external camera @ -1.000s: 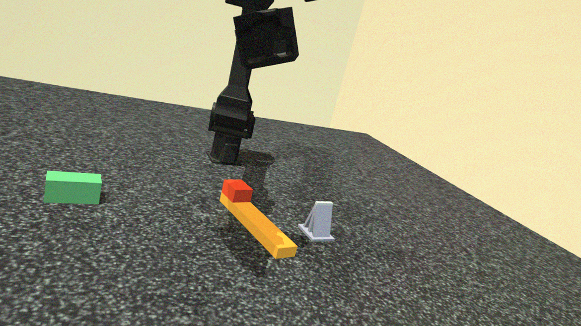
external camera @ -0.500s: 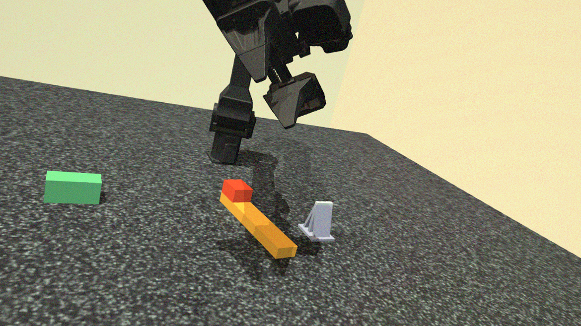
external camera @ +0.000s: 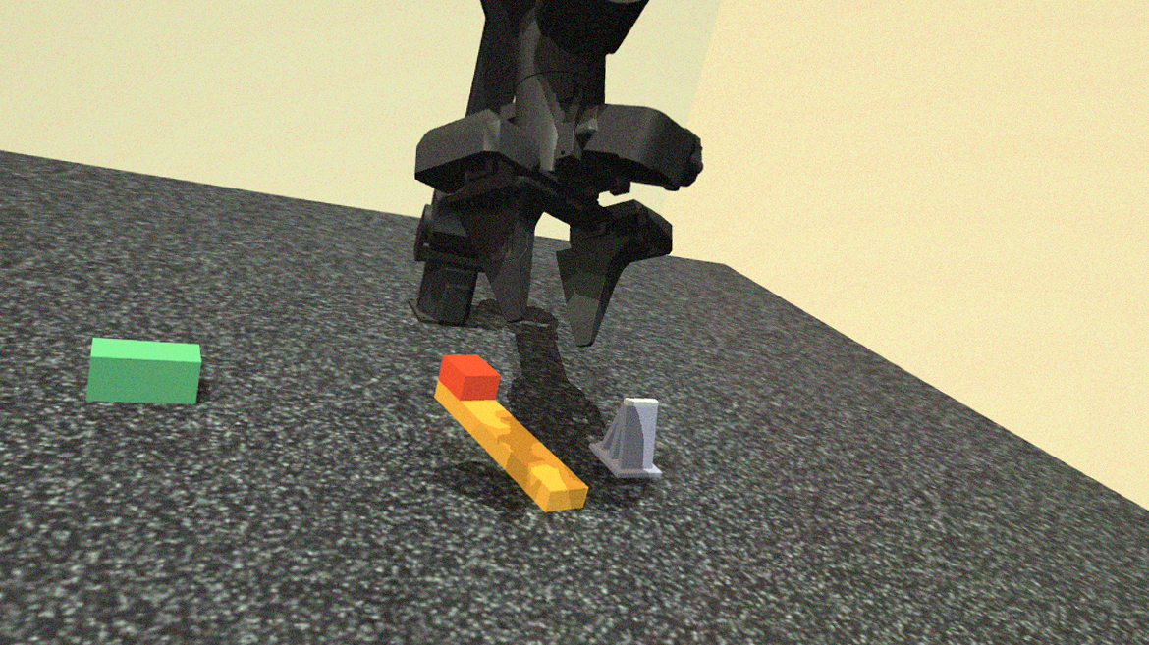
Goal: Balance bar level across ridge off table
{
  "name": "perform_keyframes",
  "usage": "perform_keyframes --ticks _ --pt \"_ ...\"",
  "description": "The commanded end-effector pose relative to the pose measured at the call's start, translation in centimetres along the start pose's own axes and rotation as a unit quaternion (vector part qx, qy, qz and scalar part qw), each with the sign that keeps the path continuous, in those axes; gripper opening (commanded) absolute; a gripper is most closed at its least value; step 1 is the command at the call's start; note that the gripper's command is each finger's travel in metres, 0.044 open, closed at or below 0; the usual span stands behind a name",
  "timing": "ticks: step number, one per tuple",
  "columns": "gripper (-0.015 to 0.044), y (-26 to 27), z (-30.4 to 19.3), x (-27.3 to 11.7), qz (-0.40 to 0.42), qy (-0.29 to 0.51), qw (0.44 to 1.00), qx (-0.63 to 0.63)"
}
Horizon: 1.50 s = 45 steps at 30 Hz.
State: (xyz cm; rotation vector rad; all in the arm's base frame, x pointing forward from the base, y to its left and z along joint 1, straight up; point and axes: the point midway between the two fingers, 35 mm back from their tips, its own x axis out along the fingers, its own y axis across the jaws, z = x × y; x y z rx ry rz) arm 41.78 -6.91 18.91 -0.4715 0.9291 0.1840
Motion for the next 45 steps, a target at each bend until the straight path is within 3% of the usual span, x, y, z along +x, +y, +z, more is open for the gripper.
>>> perform_keyframes --ticks 1,17,25,36,45 --pt "0.0315 2.2 -1.7 0.1 0.036 0.056 0.997 0.034" --pt "0.0315 9.0 -7.5 -2.5 0.12 0.269 0.947 0.126" --pt "0.0315 9.2 -7.7 -2.2 0.12 0.271 0.946 0.127" --pt "0.0315 11.0 -10.8 2.9 0.12 0.271 0.946 0.127" --pt "0.0315 11.2 -11.0 3.2 0.12 0.271 0.946 0.127"
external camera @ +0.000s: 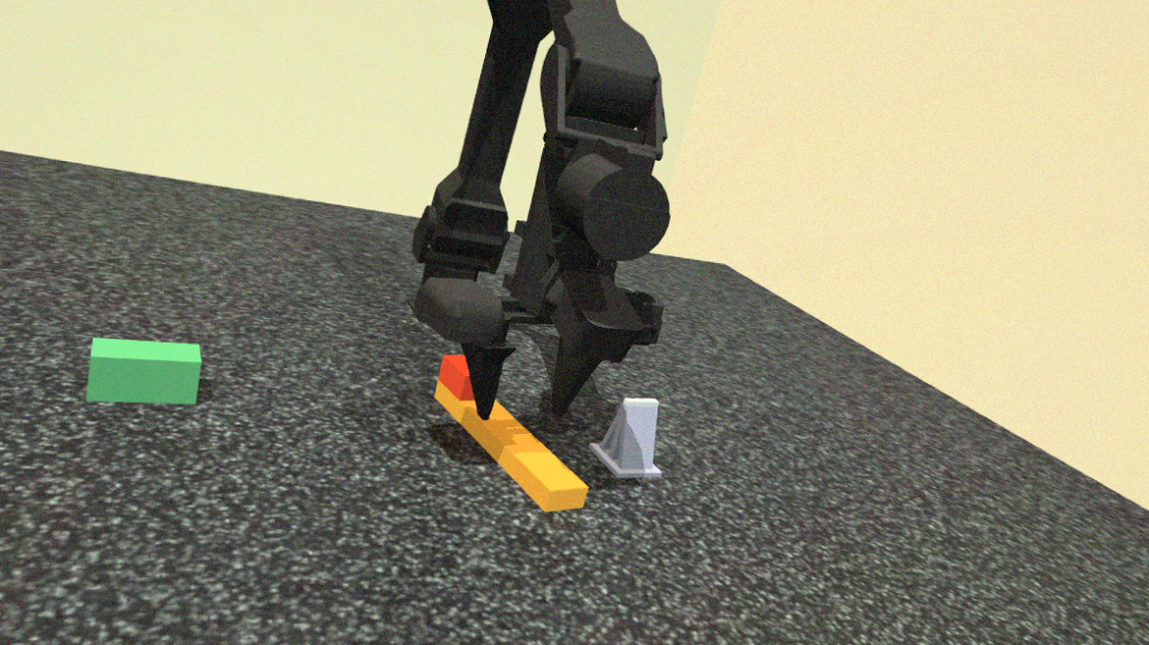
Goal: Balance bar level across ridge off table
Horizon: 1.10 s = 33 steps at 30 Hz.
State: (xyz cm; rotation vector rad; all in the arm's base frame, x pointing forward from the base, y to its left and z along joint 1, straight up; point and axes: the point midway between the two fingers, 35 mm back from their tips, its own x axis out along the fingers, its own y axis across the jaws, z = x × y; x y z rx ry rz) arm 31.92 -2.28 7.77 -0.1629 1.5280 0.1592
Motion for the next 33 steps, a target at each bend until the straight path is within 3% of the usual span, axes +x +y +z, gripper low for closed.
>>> perform_keyframes --ticks 1,30,33 --pt "0.0315 0.0 -0.1 0.6 -0.001 0.002 1.0 0.001" --pt "0.0315 0.0 -0.2 2.8 -0.001 0.002 1.0 0.001" --pt "0.0236 0.0 -0.1 2.8 0.0 0.002 1.0 0.0"
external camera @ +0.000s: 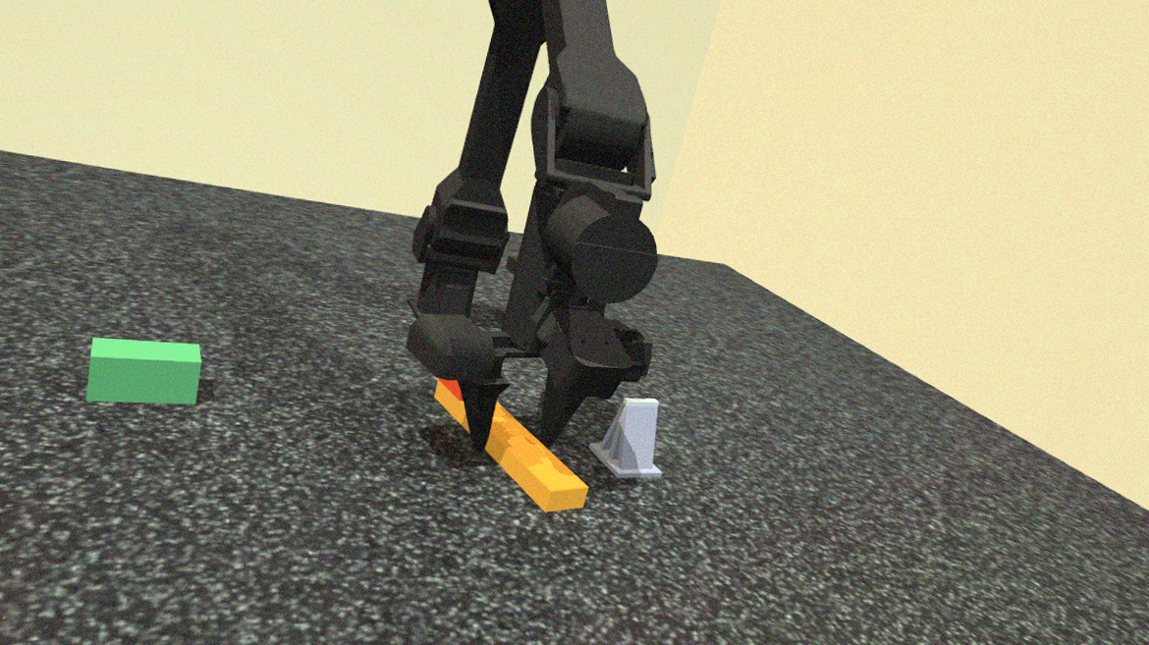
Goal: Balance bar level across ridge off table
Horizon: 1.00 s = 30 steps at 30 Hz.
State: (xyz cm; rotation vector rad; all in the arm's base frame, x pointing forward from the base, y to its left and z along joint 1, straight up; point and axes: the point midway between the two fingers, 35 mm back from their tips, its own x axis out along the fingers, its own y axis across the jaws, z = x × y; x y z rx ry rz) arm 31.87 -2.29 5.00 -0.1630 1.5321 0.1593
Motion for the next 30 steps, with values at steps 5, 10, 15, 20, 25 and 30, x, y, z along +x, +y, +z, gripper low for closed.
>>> perform_keyframes --ticks 5,10,15,20,25,30 --pt "0.0125 0.0 0.0 0.0 0.0 0.0 1.0 0.0" --pt "0.0091 0.0 0.0 0.0 0.0 0.0 1.0 0.0" --pt "0.0 0.0 0.1 -0.6 0.0 0.0 1.0 0.0" --pt "0.0 -0.1 0.3 -1.9 0.0 0.0 1.0 0.0" --pt "0.0 -0.1 0.4 -3.2 0.0 0.0 1.0 0.0" --pt "0.0 -0.1 0.5 -4.4 -0.001 0.0 1.0 0.001"
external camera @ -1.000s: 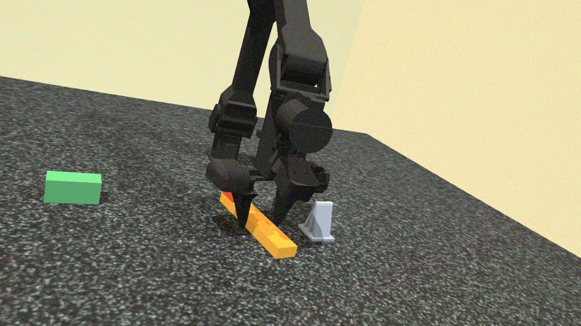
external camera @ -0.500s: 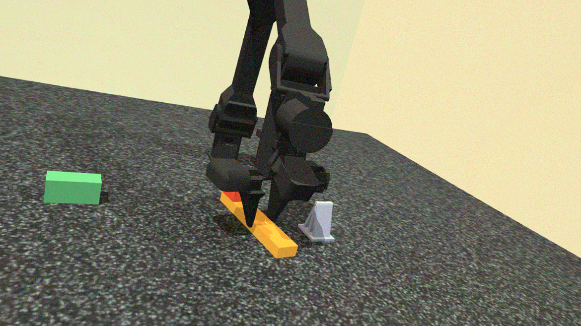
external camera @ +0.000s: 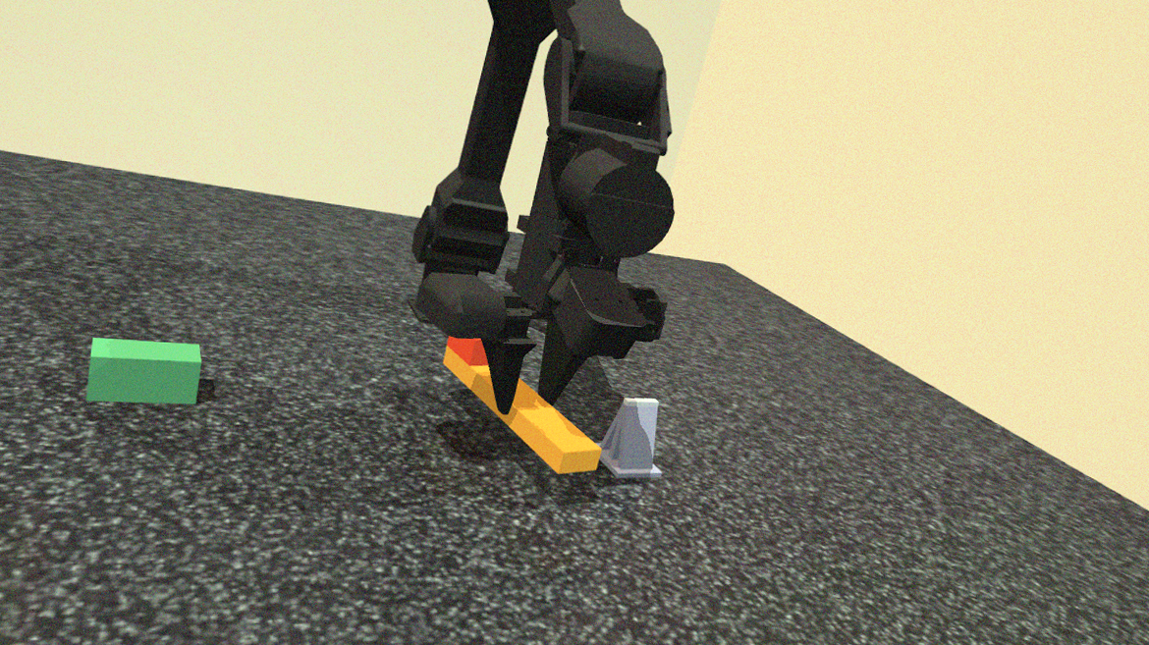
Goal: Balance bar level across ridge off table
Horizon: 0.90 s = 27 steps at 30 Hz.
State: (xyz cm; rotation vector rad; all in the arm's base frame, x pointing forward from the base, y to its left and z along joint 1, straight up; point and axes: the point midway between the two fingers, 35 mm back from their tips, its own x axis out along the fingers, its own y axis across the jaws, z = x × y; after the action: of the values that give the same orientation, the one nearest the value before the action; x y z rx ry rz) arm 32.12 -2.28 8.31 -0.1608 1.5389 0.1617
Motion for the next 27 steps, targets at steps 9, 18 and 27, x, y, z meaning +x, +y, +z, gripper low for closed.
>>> perform_keyframes --ticks 9,18,27 --pt "0.0 -0.1 0.1 -3.5 -0.003 -0.003 1.0 0.001" --pt "0.0 0.0 -0.1 -5.9 -0.003 -0.003 1.0 0.001" --pt "0.0 0.3 -0.2 -7.3 -0.003 -0.003 1.0 0.003"
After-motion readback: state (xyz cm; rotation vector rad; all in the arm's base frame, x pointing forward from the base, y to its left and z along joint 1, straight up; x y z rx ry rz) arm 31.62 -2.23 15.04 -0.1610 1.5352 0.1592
